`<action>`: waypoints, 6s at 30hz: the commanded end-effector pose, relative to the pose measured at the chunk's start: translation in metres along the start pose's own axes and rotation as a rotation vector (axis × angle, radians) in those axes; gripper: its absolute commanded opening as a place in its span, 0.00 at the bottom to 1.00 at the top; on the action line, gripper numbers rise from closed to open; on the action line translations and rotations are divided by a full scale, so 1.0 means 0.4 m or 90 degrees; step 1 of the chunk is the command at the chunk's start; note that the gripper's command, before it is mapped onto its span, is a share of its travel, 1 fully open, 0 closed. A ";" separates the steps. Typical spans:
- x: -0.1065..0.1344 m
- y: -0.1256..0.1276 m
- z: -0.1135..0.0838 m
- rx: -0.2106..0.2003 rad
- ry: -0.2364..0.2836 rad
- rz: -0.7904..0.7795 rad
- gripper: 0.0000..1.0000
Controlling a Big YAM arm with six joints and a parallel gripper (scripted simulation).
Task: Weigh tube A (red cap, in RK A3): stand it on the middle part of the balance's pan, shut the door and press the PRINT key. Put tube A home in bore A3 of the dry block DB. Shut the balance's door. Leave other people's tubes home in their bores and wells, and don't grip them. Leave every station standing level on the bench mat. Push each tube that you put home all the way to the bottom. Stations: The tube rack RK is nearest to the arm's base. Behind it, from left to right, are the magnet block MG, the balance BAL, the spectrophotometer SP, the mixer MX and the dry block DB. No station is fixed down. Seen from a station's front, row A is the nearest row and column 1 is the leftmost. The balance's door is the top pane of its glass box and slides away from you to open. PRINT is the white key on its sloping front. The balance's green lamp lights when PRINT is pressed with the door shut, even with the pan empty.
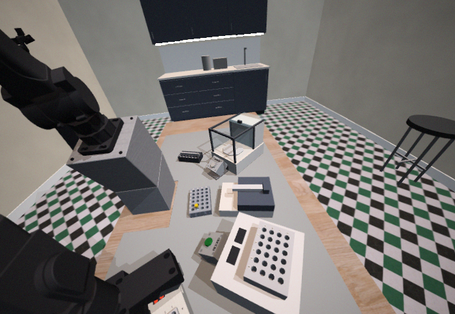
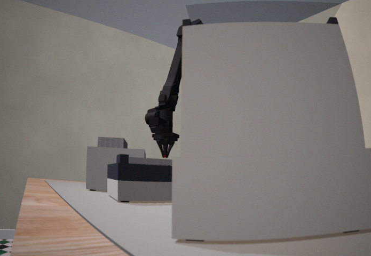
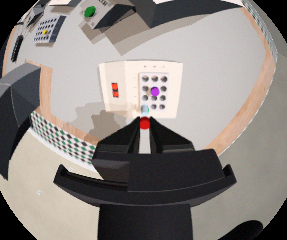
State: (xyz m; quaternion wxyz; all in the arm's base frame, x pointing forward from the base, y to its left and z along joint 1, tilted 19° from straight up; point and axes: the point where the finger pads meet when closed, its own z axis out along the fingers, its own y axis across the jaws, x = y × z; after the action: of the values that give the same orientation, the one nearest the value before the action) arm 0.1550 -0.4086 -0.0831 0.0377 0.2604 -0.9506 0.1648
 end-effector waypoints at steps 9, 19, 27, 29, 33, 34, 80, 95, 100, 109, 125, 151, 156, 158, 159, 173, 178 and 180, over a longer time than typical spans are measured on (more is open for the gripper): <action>0.001 -0.020 0.051 0.009 0.001 -0.005 0.09; 0.014 -0.032 0.057 0.014 0.003 0.001 0.09; 0.017 -0.028 0.057 0.011 0.003 0.002 0.09; 0.018 -0.028 0.057 0.011 0.003 0.002 0.09; 0.002 -0.017 0.058 0.007 0.001 -0.001 0.09; 0.018 -0.029 0.056 0.012 0.003 0.001 0.09; 0.019 -0.030 0.056 0.010 0.003 0.001 0.09; 0.019 -0.029 0.056 0.008 0.002 0.001 0.09; 0.019 -0.028 0.056 0.008 0.002 0.001 0.09; 0.019 -0.028 0.057 0.007 0.002 0.001 0.09; 0.019 -0.028 0.057 0.006 0.002 0.001 0.09; 0.005 -0.017 0.058 0.006 0.001 -0.001 0.09; 0.016 -0.008 0.056 0.008 0.002 0.001 0.09; 0.016 -0.007 0.055 0.008 0.003 0.001 0.09; 0.016 -0.007 0.055 0.009 0.003 0.001 0.09; 0.004 -0.012 0.058 0.006 0.001 -0.001 0.09; 0.004 -0.013 0.058 0.006 0.001 -0.001 0.09; 0.004 -0.013 0.058 0.006 0.001 -0.001 0.09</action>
State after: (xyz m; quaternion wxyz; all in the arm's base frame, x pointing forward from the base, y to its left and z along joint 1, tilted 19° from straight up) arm 0.1554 -0.4166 -0.1071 0.0382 0.2617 -0.9505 0.1634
